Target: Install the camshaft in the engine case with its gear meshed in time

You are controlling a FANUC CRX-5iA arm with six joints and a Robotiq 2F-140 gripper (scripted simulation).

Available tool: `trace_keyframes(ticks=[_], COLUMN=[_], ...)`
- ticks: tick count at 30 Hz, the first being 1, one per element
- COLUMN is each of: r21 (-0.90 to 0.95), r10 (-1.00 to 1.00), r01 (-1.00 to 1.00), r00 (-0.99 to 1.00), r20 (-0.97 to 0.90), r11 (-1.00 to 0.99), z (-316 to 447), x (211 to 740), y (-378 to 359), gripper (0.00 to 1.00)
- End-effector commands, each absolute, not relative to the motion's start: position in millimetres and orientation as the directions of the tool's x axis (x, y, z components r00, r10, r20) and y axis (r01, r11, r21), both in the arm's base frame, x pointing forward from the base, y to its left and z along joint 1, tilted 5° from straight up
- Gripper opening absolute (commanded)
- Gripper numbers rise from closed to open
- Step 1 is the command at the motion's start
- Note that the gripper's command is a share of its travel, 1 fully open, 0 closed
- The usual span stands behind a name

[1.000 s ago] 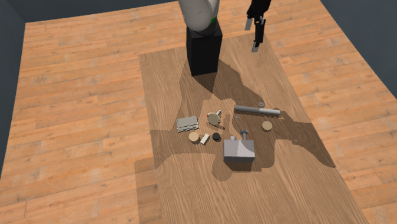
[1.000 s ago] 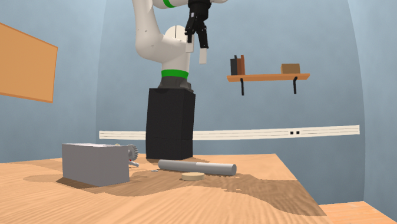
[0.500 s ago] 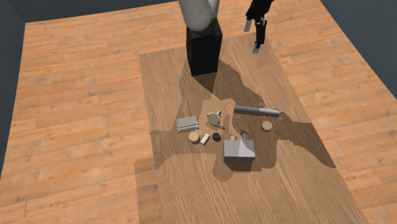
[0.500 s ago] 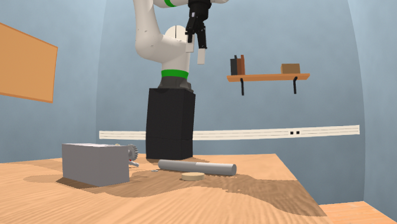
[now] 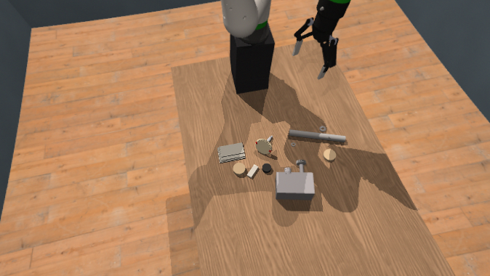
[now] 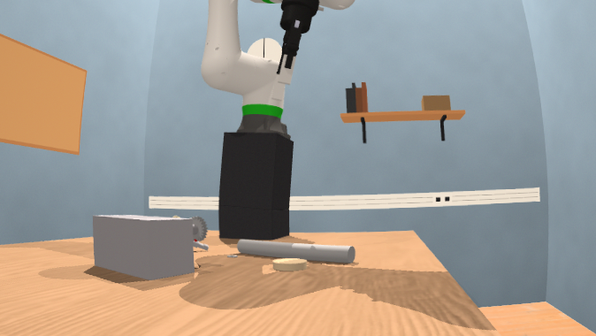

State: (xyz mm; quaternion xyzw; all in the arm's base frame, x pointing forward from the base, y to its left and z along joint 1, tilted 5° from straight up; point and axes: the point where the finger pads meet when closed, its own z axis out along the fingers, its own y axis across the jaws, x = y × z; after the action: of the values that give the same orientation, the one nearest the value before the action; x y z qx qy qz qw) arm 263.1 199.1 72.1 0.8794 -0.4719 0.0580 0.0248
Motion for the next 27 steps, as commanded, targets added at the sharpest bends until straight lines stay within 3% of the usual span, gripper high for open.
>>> trace_keyframes(ticks=[1, 5, 9, 11, 14, 21, 23, 24, 26, 27], r21=[0.030, 0.085, 0.085, 0.154, 0.154, 0.267, 0.267, 0.301, 0.301, 0.331], r10=[-0.738, -0.602, -0.602, -0.437, -0.437, -0.153, -0.153, -0.057, -0.057, 0.038], r01=[-0.748, -0.621, -0.621, -0.463, -0.463, -0.185, -0.185, -0.088, -0.088, 0.010], r00=[0.659, 0.780, 0.780, 0.882, 0.882, 0.979, 0.979, 0.992, 0.992, 0.996], r20=[0.145, 0.171, 0.171, 0.177, 0.177, 0.137, 0.137, 0.111, 0.111, 0.078], r11=[-0.663, -0.779, -0.779, -0.873, -0.873, -0.946, -0.946, -0.950, -0.950, -0.944], z=[64, 51, 51, 37, 37, 13, 13, 4, 4, -5], x=[280, 300, 300, 320, 320, 350, 350, 359, 359, 368], y=[197, 191, 191, 184, 184, 171, 171, 166, 166, 160], gripper=[1.00, 1.00, 1.00, 1.00, 1.00, 1.00, 1.00, 1.00, 1.00, 1.00])
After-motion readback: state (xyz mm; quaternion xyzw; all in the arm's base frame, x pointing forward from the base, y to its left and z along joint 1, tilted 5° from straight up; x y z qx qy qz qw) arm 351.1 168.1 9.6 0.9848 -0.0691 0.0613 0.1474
